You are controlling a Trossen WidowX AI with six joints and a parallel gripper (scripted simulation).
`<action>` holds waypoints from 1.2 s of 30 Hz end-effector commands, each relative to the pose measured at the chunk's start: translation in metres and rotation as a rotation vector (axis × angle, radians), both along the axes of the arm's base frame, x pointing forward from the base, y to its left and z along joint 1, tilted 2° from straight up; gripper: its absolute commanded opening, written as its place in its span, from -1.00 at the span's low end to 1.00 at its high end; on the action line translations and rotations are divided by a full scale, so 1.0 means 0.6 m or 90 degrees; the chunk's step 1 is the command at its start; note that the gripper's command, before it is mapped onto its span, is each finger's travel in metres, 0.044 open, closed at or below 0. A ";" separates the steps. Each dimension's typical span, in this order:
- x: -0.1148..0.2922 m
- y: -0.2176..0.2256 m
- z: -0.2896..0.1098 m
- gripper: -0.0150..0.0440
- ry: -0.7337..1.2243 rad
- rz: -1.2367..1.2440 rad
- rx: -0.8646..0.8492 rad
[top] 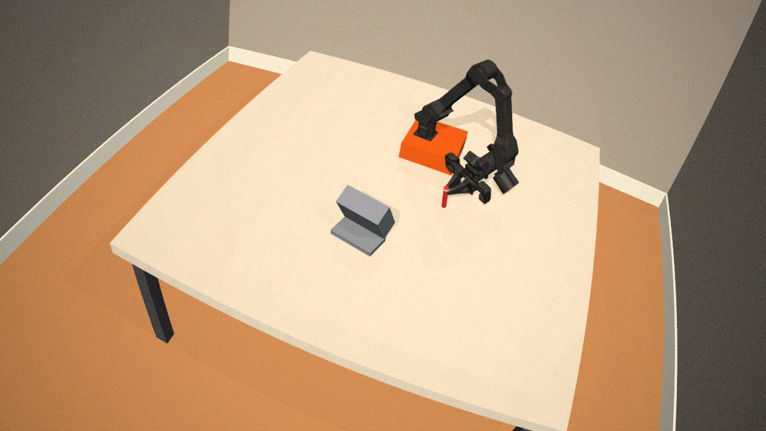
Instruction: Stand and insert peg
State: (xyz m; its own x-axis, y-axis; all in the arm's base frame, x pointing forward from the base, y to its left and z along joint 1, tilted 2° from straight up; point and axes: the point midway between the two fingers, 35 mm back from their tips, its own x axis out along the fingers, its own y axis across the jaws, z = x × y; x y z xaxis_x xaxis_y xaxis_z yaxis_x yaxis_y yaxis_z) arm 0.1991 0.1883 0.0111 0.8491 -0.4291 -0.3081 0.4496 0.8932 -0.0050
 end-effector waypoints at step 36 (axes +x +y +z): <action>-0.006 0.004 -0.004 -0.32 -0.010 0.006 -0.011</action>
State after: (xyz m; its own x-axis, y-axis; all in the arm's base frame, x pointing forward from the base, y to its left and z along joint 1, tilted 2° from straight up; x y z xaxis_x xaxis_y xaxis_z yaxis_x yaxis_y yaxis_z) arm 0.1966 0.1902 0.0102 0.8582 -0.4261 -0.2861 0.4409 0.8974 -0.0140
